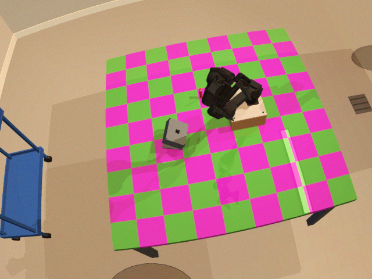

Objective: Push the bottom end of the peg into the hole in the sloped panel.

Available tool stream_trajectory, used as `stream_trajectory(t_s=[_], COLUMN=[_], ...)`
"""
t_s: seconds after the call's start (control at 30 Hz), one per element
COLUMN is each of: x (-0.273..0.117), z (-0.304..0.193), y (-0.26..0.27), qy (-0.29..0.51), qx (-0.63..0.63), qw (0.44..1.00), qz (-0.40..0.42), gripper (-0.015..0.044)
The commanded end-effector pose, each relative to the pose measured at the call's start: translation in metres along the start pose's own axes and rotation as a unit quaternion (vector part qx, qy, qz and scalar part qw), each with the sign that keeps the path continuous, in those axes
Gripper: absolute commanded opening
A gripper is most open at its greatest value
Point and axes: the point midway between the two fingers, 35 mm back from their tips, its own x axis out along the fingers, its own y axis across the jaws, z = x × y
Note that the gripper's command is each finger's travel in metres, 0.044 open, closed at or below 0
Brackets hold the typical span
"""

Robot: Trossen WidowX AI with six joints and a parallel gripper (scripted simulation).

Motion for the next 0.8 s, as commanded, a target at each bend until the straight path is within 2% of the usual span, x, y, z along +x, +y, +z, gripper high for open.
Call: stream_trajectory(t_s=[0.0, 0.47, 0.57, 0.77], x=[0.002, -0.004, -0.004, -0.018], z=[0.003, 0.008, 0.011, 0.009], y=[0.049, 0.157, 0.166, 0.211], qy=[-0.018, -0.065, -0.088, -0.102], qx=[-0.011, 0.015, 0.003, 0.025], qw=[0.999, 0.985, 0.981, 0.966], qz=[0.037, 0.157, 0.173, 0.237], gripper=[0.0440, 0.0440, 0.0440, 0.0440])
